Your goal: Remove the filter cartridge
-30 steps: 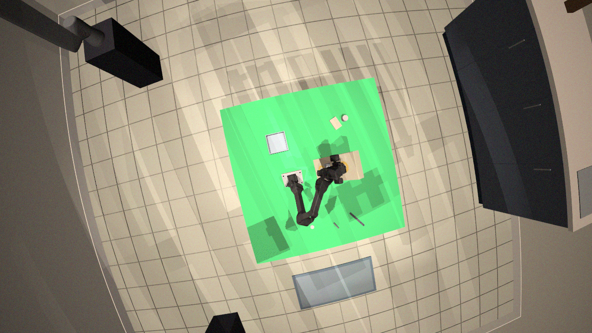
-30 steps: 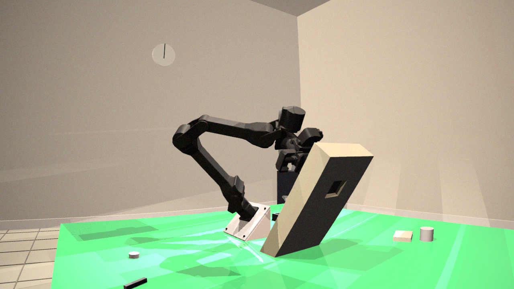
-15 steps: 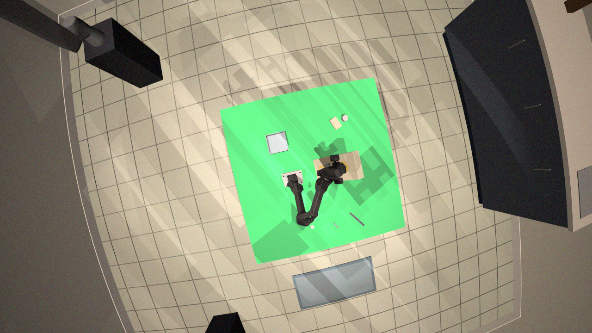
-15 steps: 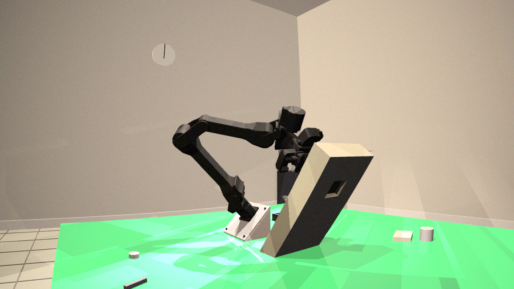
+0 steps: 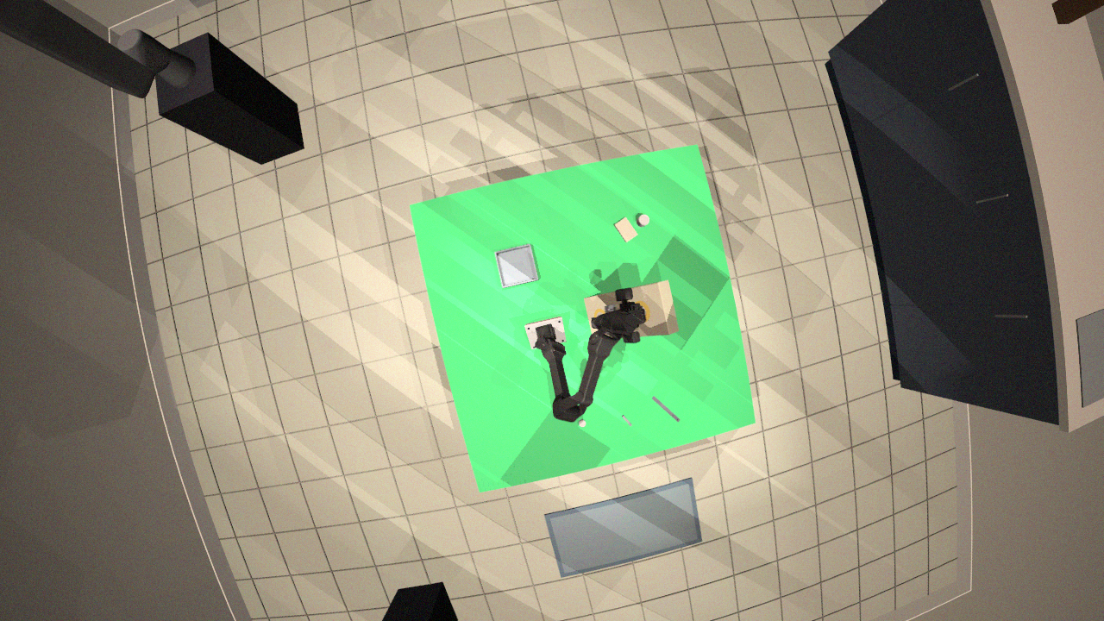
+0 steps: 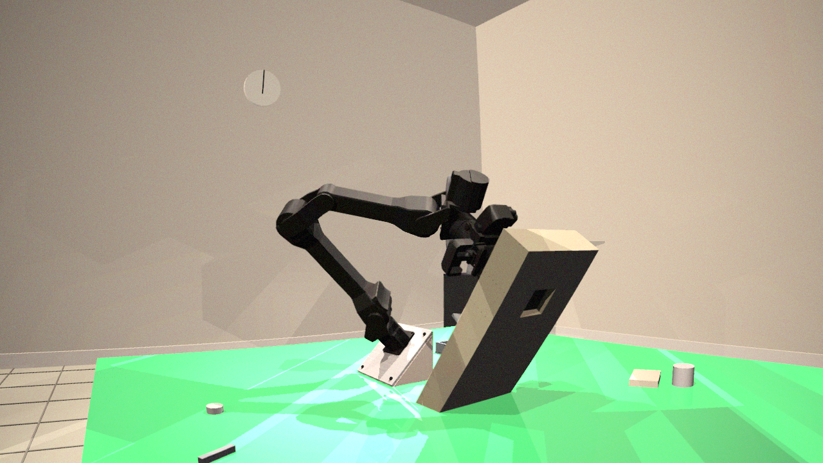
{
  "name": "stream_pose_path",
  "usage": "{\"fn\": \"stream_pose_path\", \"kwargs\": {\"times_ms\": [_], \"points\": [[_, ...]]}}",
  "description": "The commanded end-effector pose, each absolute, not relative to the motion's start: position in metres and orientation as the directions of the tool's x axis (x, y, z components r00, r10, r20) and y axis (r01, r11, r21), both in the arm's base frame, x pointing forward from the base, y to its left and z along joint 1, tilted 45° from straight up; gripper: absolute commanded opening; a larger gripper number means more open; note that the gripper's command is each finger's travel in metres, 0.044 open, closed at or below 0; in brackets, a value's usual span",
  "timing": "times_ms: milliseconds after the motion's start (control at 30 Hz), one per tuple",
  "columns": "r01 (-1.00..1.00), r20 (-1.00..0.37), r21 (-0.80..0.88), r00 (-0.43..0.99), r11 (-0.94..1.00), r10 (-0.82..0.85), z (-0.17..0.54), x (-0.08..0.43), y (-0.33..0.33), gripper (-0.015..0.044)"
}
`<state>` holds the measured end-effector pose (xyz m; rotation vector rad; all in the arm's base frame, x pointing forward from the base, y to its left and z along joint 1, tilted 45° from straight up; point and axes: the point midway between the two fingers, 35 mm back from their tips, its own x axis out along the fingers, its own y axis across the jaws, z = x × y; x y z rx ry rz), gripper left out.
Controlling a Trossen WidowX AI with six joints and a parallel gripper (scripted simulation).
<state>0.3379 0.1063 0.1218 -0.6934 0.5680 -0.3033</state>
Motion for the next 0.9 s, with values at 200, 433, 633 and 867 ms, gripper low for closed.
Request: {"fn": "stream_pose_path", "kwargs": {"times_ms": [200,433,633,867], "points": [[0.078,-0.404,-0.660,0.801,0.747,-0.441,0.119,0.345,0.102,0.0000],[0.072,-0.407,-0.665,0.800,0.743,-0.441,0.127,0.321,0.119,0.0000],[0.071,-0.414,-0.660,0.796,0.748,-0.441,0.137,0.301,0.130,0.0000],[0.075,-0.408,-0.660,0.799,0.747,-0.441,0.150,0.280,0.138,0.0000]]}}
